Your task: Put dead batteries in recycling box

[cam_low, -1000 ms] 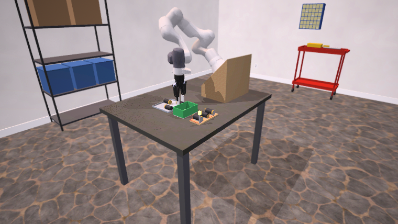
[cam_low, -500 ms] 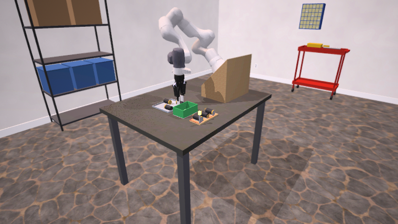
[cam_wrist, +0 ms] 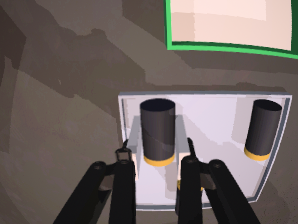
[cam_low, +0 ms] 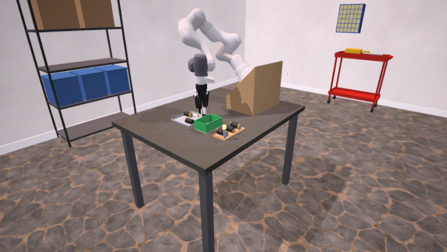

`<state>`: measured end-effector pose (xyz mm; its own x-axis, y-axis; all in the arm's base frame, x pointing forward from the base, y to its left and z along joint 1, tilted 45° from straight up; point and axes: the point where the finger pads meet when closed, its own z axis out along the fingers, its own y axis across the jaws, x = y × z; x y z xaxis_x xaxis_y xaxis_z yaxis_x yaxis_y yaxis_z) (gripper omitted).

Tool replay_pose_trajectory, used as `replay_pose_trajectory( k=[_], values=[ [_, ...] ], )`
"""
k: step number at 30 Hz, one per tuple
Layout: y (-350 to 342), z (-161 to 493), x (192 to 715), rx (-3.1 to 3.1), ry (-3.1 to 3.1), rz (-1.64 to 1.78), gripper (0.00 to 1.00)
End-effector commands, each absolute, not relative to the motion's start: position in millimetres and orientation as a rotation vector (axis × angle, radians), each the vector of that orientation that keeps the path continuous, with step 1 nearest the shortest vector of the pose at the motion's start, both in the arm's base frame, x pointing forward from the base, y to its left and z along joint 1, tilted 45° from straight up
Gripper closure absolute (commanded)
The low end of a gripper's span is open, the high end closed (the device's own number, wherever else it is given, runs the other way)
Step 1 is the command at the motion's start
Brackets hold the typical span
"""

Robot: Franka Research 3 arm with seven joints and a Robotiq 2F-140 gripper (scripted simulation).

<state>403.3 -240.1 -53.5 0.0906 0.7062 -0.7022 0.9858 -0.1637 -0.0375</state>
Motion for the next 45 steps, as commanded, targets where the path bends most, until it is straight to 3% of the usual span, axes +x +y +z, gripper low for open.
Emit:
replay_pose_trajectory(
  k=[1, 30, 37, 45],
  values=[
    [-242, -54, 404, 1.928, 1.655, -0.824, 0.84],
    [-210, -22, 410, 1.928, 1.655, -0.824, 0.84],
    [-162, 28, 420, 1.928, 1.655, -0.824, 0.84],
    [-162, 29, 420, 1.924, 1.66, -0.826, 0.84]
  ],
)
